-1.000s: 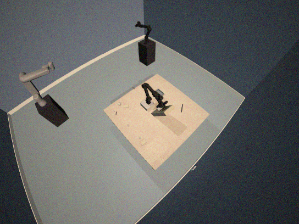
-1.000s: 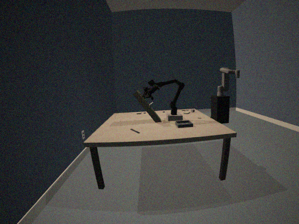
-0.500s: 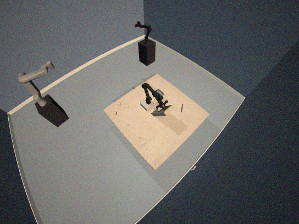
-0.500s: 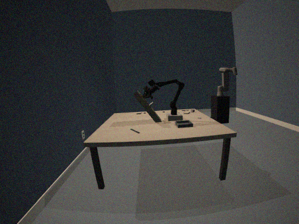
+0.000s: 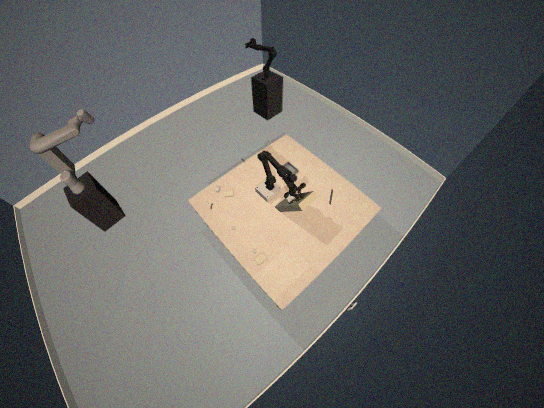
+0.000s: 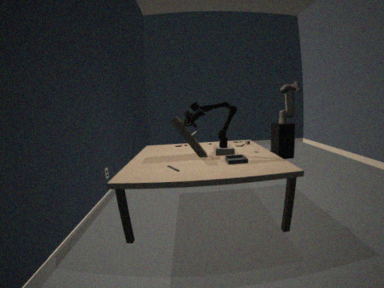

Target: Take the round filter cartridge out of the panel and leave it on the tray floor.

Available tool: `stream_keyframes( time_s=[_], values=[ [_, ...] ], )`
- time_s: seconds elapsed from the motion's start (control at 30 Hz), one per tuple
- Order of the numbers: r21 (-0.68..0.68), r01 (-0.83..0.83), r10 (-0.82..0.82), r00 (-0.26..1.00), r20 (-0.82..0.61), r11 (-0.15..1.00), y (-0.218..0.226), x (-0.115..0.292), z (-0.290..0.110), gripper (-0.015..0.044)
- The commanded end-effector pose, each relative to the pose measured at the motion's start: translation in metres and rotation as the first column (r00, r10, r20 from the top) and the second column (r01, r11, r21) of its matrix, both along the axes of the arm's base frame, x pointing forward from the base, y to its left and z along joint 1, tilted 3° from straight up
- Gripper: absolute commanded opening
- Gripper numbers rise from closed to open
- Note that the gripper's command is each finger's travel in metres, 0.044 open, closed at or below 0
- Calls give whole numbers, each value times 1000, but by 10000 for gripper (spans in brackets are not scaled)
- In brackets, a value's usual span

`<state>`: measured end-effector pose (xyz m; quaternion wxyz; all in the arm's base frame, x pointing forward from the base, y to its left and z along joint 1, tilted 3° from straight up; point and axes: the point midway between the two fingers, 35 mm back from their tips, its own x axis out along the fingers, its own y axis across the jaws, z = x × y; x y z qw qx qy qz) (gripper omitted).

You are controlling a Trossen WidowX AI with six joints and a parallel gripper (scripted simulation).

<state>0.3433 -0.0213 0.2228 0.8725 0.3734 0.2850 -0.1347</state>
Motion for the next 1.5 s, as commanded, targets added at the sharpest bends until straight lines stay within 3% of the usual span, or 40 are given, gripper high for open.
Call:
stream_keyframes(
  time_s=[0.0,1.47],
  values=[
    [4,4,-4,1000,4,1000,0,8,-4,0],
    [2,2,-2,1000,0,1000,0,-3,3,0]
  ],
)
